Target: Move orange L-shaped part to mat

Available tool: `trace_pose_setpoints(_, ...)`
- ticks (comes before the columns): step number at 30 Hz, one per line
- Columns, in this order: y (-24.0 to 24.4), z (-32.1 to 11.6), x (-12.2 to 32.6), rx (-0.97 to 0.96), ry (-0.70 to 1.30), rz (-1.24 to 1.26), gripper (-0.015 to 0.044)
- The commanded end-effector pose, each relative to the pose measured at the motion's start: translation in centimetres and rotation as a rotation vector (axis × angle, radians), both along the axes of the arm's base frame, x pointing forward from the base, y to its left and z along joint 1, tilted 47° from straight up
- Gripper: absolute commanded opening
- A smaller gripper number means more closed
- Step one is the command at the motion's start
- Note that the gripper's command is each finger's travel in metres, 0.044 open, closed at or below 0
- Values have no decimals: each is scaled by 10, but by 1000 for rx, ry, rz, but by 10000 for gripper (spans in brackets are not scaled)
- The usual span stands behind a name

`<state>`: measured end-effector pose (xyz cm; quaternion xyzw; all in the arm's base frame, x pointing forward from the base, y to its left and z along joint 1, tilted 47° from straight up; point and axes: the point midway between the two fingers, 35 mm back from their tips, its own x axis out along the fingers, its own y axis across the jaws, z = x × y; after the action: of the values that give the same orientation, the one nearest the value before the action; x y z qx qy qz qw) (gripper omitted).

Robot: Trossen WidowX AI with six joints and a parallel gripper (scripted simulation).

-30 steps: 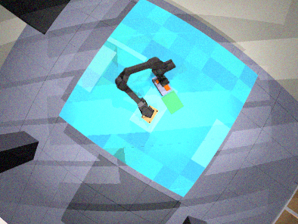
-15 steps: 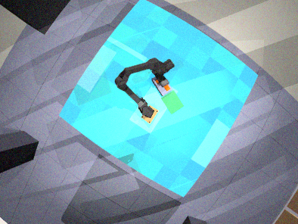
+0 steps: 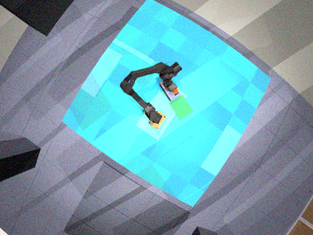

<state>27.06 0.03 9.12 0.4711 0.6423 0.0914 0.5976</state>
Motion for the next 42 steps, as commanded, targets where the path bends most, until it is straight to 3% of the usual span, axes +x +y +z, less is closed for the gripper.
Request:
trace_pose_setpoints(1, 4, -4, -1, -1, 5, -2, 180)
trace_pose_setpoints(25, 1, 14, 3, -1, 5, -2, 180)
trace_pose_setpoints(35, -73, 70, -19, -25, -15, -43, 180)
trace_pose_setpoints(42, -72, 70, -17, -32, -25, -55, 180)
